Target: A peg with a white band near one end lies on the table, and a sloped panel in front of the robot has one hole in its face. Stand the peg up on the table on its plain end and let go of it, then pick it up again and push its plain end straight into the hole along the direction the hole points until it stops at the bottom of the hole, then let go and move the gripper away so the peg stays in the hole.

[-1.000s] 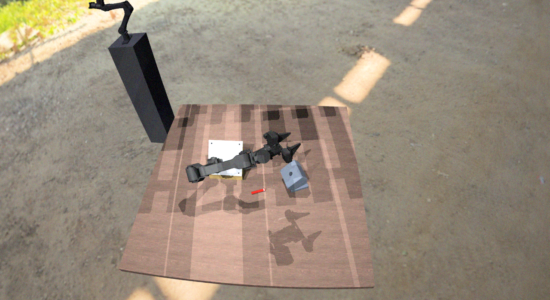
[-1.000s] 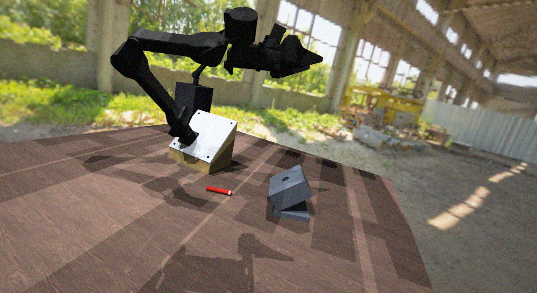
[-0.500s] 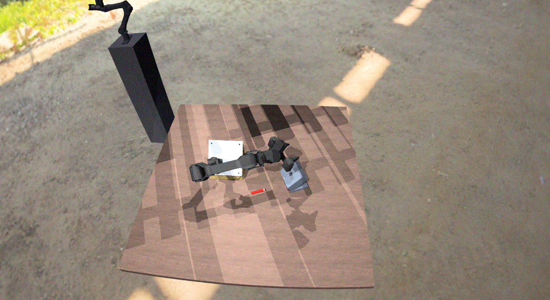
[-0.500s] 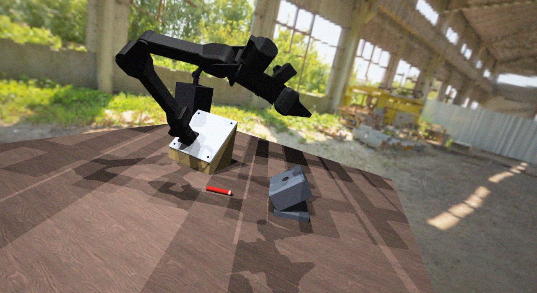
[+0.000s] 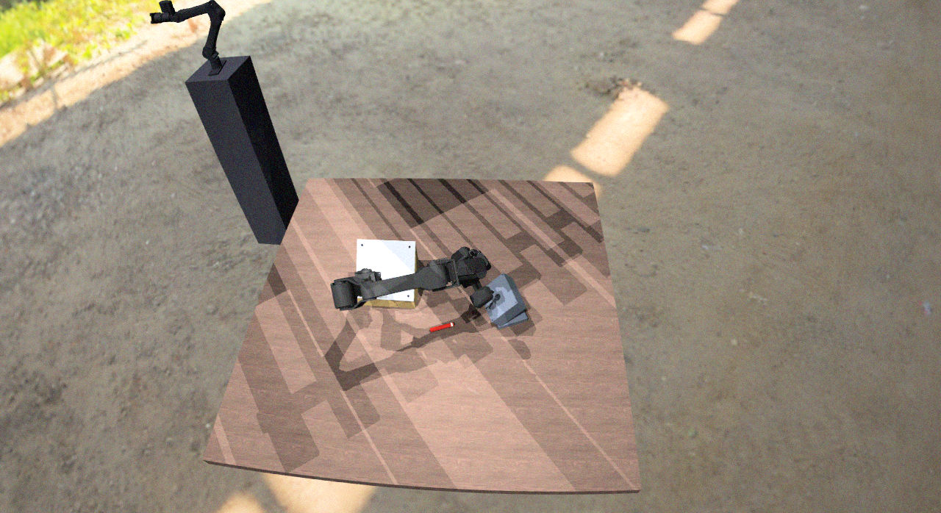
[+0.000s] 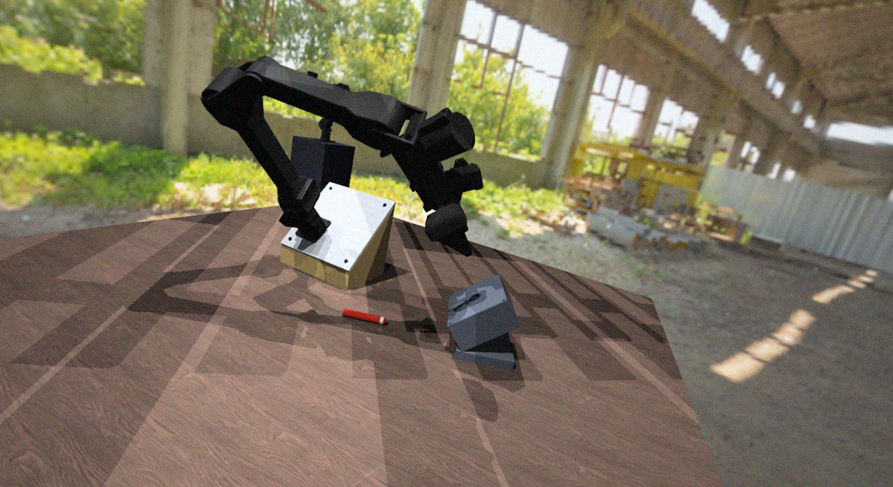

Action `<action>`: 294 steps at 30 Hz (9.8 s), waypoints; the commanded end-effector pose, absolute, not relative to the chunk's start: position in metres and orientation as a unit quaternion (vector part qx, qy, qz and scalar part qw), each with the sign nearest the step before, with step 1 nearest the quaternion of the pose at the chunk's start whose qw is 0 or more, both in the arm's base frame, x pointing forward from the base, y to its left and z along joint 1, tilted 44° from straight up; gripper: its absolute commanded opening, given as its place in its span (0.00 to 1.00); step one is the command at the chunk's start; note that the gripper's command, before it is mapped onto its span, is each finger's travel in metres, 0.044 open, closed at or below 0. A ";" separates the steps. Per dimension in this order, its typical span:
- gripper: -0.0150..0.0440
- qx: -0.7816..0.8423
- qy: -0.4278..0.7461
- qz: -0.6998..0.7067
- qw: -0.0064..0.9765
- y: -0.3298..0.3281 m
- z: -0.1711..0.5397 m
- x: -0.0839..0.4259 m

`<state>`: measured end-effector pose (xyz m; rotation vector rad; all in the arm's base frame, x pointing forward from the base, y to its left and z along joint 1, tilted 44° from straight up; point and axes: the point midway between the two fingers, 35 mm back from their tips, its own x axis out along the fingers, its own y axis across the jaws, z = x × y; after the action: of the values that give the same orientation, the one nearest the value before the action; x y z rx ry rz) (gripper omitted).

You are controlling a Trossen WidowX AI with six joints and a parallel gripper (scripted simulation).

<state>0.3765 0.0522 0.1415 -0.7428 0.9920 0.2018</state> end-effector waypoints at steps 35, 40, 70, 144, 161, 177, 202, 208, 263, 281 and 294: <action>1.00 -0.392 0.681 -0.131 0.604 -0.058 0.084 0.281; 1.00 -0.392 0.681 -0.131 0.604 -0.064 0.078 0.282; 1.00 -0.393 0.681 -0.132 0.604 -0.098 0.044 0.282; 0.34 -0.406 0.594 -0.079 0.690 -0.094 0.055 0.270; 0.34 -0.411 0.542 -0.048 0.731 -0.091 0.062 0.262; 0.34 -0.414 0.490 -0.019 0.767 -0.090 0.069 0.254; 0.34 -0.415 0.404 0.026 0.815 -0.090 0.078 0.239; 0.34 -0.414 0.383 0.037 0.825 -0.090 0.079 0.236; 0.34 -0.396 0.179 0.135 0.890 -0.100 0.088 0.201; 0.34 -0.391 0.145 0.150 0.896 -0.103 0.089 0.193; 0.34 -0.387 0.145 0.152 0.898 -0.105 0.084 0.193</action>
<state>0.1931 -0.1042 0.0848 -0.7997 0.3002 0.3138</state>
